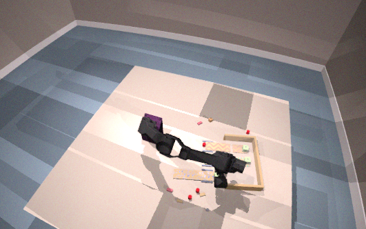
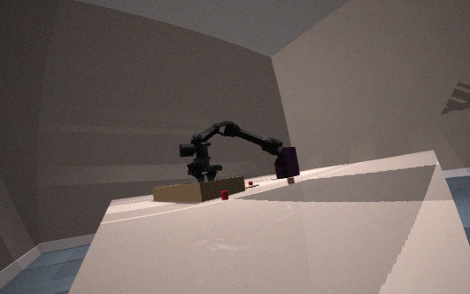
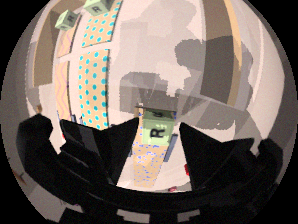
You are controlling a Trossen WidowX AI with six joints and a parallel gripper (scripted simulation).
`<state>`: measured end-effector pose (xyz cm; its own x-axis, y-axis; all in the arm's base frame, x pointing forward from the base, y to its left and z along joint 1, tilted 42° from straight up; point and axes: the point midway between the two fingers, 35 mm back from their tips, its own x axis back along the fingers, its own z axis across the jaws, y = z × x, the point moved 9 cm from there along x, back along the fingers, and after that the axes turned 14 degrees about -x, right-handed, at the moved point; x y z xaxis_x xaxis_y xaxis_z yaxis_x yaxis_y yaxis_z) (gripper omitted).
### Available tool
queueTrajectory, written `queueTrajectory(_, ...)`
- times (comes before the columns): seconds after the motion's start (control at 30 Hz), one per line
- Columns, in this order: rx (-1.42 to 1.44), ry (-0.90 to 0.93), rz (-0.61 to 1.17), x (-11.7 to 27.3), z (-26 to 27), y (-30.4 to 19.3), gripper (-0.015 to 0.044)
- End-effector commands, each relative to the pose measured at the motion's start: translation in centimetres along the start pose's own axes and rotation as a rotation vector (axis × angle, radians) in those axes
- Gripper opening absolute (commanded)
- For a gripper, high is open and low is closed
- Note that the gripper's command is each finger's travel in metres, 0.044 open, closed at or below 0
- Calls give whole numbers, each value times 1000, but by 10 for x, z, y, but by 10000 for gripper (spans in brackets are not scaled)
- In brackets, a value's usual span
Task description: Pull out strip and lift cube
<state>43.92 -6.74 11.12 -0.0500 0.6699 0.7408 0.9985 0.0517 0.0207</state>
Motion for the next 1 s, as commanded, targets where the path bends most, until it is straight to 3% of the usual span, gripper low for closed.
queueTrajectory(0.0,13,2,9,-5,3,-1,250)
queueTrajectory(0.3,13,2,9,-5,3,-1,250)
queueTrajectory(0.4,4,0,5,-3,1,-1,171)
queueTrajectory(0.73,4,0,5,-3,1,-1,105)
queueTrajectory(0.87,2,1,5,-2,1,-2,0)
queueTrajectory(0.97,-6,5,8,1,3,-8,0)
